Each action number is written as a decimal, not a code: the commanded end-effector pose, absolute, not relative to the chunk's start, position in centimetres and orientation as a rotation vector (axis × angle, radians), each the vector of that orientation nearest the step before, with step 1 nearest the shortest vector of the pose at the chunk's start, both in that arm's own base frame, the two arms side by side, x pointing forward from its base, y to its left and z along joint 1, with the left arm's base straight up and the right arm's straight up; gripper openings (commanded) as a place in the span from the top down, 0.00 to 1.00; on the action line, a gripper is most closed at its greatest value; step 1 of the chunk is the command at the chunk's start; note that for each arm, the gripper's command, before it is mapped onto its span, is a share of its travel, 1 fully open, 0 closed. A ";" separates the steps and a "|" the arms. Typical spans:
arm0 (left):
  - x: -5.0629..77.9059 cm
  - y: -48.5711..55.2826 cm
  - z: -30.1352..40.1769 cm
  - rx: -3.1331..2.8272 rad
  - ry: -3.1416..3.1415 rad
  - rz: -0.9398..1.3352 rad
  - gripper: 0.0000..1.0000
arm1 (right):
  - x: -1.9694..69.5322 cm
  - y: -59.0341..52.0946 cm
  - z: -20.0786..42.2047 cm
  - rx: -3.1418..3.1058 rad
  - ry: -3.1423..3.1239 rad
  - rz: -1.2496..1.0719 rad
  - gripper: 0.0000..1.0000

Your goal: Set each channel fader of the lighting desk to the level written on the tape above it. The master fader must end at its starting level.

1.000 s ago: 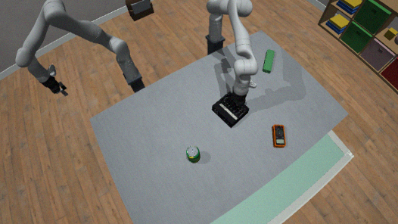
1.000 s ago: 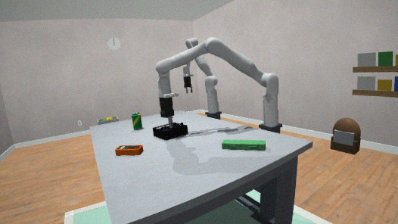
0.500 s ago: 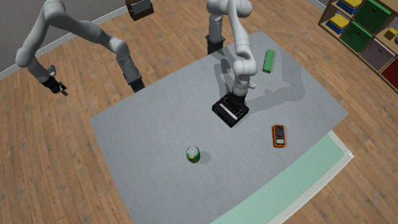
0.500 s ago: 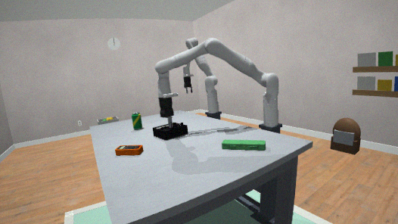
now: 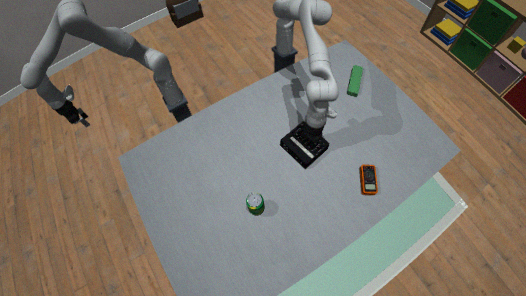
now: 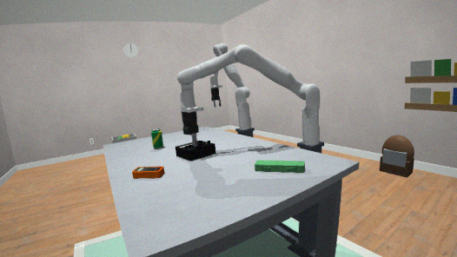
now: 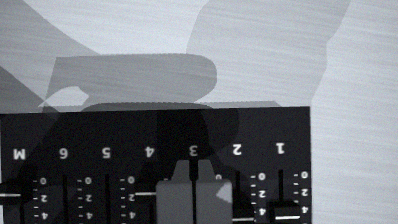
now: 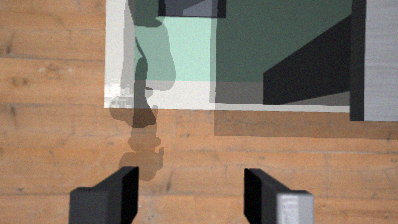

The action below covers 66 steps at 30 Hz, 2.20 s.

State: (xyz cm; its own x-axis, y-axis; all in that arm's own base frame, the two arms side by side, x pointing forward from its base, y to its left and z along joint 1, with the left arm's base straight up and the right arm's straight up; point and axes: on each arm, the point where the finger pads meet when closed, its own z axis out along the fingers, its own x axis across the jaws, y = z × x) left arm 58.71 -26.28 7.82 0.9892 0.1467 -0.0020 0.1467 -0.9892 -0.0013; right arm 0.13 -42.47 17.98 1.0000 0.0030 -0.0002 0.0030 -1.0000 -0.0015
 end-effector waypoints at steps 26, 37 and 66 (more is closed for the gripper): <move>58.9 -27.5 7.9 -3.133 -0.231 0.000 1.00 | 0.1 -42.5 18.0 -3.142 -0.005 0.000 0.00; 59.0 -27.7 7.9 -3.133 -0.231 0.000 1.00 | 0.1 -42.5 18.0 -3.142 -0.005 0.000 0.00; 59.0 -27.7 7.9 -3.133 -0.231 0.000 1.00 | 0.1 -42.5 18.0 -3.142 -0.005 0.000 0.00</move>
State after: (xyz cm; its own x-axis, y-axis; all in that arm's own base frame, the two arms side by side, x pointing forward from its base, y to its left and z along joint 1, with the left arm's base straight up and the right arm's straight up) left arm 58.92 -27.72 7.81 0.9892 0.1467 -0.0020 0.1467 -0.9892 -0.0014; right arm 0.13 -42.47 17.98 1.0000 0.0030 -0.0002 0.0030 -1.0000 -0.0015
